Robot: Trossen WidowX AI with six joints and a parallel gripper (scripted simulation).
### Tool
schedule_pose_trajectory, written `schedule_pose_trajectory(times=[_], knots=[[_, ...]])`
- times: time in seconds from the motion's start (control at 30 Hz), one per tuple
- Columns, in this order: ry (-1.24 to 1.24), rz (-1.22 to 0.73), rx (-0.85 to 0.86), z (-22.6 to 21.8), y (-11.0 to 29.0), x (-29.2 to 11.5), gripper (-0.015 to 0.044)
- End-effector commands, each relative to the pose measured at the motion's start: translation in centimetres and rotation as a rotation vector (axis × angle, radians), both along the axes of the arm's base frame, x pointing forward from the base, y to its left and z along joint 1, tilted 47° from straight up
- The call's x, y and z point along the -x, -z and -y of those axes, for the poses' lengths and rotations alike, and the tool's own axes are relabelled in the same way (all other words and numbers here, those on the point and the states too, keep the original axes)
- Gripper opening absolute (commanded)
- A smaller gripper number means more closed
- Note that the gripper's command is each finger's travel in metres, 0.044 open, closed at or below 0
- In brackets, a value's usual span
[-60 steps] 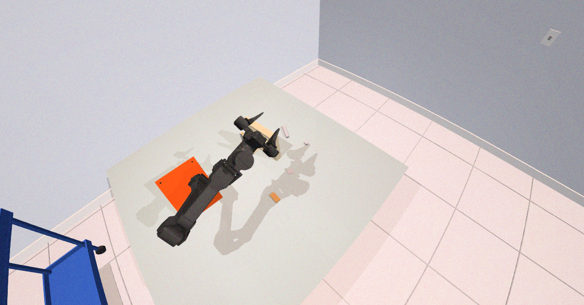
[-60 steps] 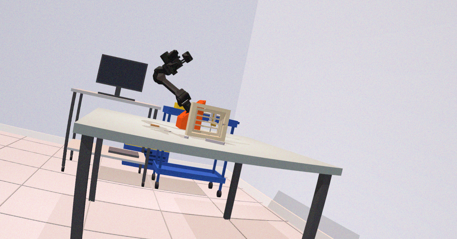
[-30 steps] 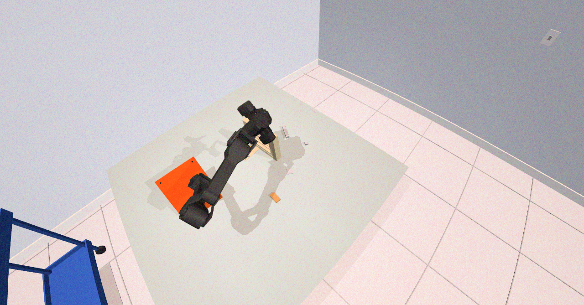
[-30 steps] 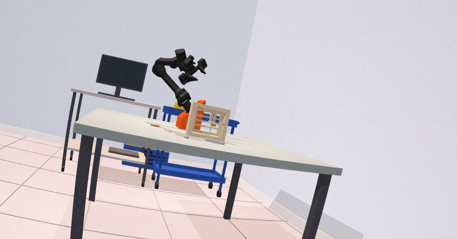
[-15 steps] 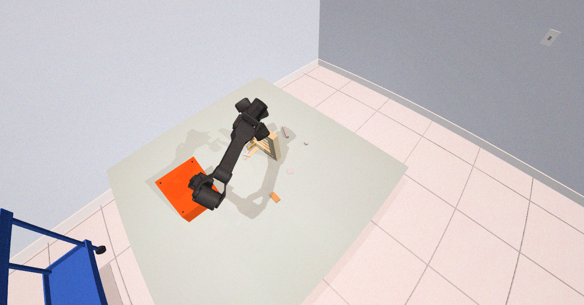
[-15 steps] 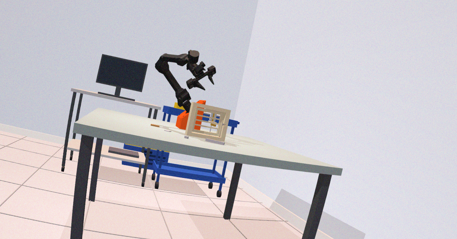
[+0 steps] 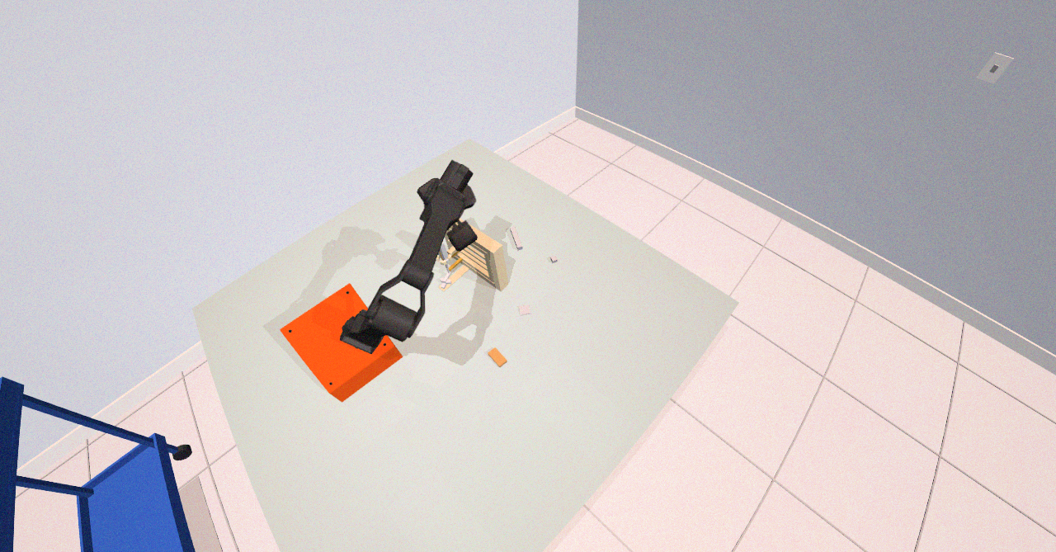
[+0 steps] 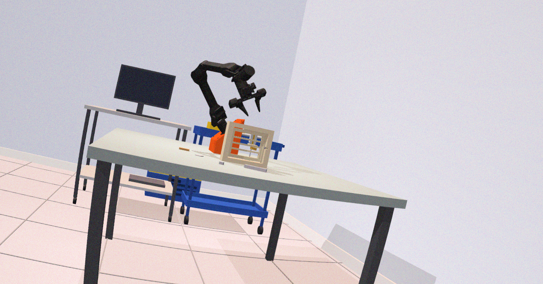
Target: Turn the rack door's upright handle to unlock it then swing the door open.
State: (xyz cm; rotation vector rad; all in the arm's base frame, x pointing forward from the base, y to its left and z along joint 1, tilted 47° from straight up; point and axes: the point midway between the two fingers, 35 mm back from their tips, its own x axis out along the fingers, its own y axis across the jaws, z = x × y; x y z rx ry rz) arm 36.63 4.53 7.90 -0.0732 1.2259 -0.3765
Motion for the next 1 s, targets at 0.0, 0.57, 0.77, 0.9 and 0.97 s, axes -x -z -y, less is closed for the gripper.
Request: schedule_pose_trajectory(times=[0.0,0.57,0.77,0.9,0.97], knots=[[0.019,-0.080,0.056,-0.2,1.4,0.3,0.0281],[0.053,-0.364,0.314,-0.7,5.4,2.5,0.0281],[0.050,-0.449,0.420,-0.8,6.4,3.1,0.0281],[0.046,-0.482,0.465,-0.9,6.8,3.4,0.0281],[0.046,-0.482,0.465,-0.9,6.8,3.4,0.0281]])
